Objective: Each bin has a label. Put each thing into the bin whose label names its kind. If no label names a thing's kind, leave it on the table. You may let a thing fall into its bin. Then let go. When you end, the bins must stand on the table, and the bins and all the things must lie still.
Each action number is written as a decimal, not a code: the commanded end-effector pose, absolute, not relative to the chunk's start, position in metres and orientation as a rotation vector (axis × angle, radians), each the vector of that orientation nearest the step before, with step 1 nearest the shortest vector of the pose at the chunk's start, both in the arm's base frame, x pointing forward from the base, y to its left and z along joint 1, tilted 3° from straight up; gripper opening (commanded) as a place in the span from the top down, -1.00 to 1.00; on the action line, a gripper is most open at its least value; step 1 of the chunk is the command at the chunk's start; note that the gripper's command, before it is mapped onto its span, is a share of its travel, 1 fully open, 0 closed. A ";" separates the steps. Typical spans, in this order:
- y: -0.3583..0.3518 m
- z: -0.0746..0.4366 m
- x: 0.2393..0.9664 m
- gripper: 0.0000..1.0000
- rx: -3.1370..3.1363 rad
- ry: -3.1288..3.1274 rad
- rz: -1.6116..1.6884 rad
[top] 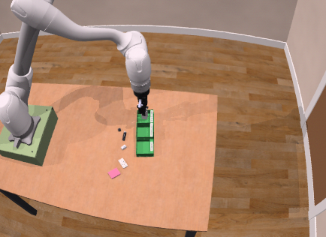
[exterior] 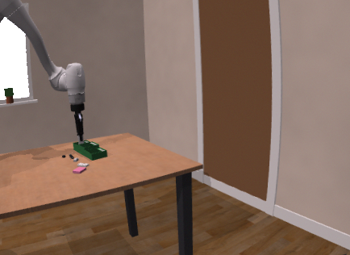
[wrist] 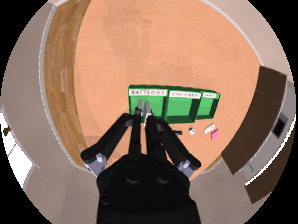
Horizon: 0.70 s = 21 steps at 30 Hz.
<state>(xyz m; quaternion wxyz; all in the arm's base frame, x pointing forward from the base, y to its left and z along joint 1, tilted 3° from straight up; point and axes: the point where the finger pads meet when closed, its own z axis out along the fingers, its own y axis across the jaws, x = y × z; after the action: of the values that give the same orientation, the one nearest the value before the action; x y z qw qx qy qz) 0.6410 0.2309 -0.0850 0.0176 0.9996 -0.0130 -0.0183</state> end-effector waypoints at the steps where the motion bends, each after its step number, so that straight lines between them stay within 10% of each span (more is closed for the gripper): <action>1: 0.231 -0.085 0.641 0.89 3.106 -0.040 -0.057; 21: 0.231 -0.074 0.641 0.89 3.106 -0.040 -0.057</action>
<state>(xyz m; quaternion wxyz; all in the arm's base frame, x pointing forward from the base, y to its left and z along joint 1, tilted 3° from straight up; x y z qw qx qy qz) 0.6413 0.2311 -0.0784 0.0176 0.9996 -0.0130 -0.0183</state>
